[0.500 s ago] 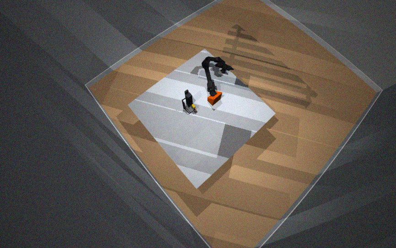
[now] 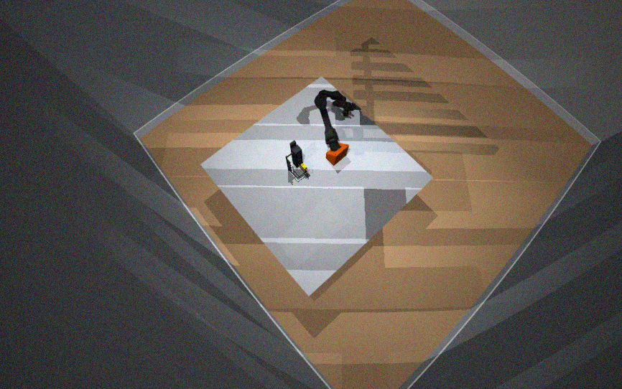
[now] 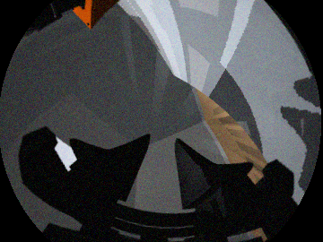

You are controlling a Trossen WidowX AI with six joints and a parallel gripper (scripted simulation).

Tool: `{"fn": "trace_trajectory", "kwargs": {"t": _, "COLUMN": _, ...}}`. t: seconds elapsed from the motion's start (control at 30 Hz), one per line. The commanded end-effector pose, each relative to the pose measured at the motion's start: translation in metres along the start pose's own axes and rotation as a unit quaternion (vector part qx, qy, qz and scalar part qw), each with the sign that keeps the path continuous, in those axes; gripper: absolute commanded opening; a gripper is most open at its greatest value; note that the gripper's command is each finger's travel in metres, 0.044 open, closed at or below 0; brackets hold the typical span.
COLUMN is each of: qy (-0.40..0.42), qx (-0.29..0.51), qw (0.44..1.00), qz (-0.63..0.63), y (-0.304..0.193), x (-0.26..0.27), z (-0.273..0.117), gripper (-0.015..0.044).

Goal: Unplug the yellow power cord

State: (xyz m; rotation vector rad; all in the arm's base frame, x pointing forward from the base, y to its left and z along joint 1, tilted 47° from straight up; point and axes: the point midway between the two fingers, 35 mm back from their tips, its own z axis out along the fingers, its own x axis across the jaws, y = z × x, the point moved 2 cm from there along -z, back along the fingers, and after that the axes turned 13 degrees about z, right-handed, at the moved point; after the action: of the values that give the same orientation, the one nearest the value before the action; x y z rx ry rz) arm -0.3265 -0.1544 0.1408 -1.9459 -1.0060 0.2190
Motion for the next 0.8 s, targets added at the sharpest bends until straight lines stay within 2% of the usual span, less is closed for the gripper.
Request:
{"fn": "trace_trajectory", "kwargs": {"t": 0.0, "qy": -0.072, "qx": -0.019, "qw": 0.996, "qz": 0.057, "y": 0.002, "x": -0.011, "z": -0.039, "gripper": 0.0160}}
{"fn": "trace_trajectory", "kwargs": {"t": 0.4, "qy": -0.269, "qx": -0.103, "qw": 0.944, "qz": 0.162, "y": 0.023, "x": -0.017, "z": -0.157, "gripper": 0.0160}}
{"fn": "trace_trajectory", "kwargs": {"t": 0.77, "qy": -0.428, "qx": -0.235, "qw": 0.846, "qz": 0.213, "y": 0.054, "x": 0.011, "z": -0.273, "gripper": 0.0160}}
